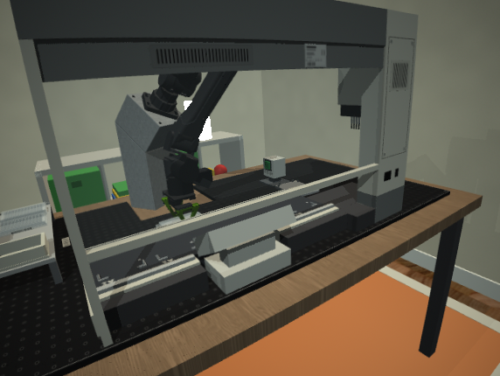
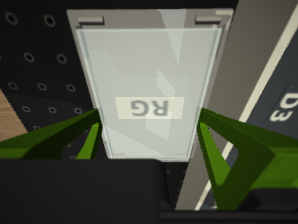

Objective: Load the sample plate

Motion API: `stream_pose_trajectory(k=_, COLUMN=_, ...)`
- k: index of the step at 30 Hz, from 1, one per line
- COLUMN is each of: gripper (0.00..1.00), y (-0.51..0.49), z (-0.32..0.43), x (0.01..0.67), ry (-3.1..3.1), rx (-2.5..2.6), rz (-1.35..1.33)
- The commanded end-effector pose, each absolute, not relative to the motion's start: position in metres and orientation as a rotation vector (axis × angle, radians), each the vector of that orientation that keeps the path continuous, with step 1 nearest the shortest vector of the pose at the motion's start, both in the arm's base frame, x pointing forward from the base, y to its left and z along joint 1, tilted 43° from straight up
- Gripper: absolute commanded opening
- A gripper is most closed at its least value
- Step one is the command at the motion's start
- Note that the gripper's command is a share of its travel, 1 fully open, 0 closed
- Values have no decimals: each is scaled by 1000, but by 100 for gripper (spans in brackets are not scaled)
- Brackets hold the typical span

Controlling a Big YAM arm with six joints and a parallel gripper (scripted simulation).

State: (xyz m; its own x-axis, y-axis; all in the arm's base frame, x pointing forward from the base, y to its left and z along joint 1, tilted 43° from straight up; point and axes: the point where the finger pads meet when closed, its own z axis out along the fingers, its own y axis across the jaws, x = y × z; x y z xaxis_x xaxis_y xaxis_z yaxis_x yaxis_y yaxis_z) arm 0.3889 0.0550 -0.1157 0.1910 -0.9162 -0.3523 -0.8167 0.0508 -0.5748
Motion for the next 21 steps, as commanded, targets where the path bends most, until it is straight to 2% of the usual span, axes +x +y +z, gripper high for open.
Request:
stream_pose_trajectory(k=1, gripper=0, y=57, z=-117, x=393, ry=1632, rx=-1759, rz=-184)
stream_pose_trajectory(k=21, gripper=0, y=58, z=-107, x=400, ry=1611, rx=-1753, rz=-206)
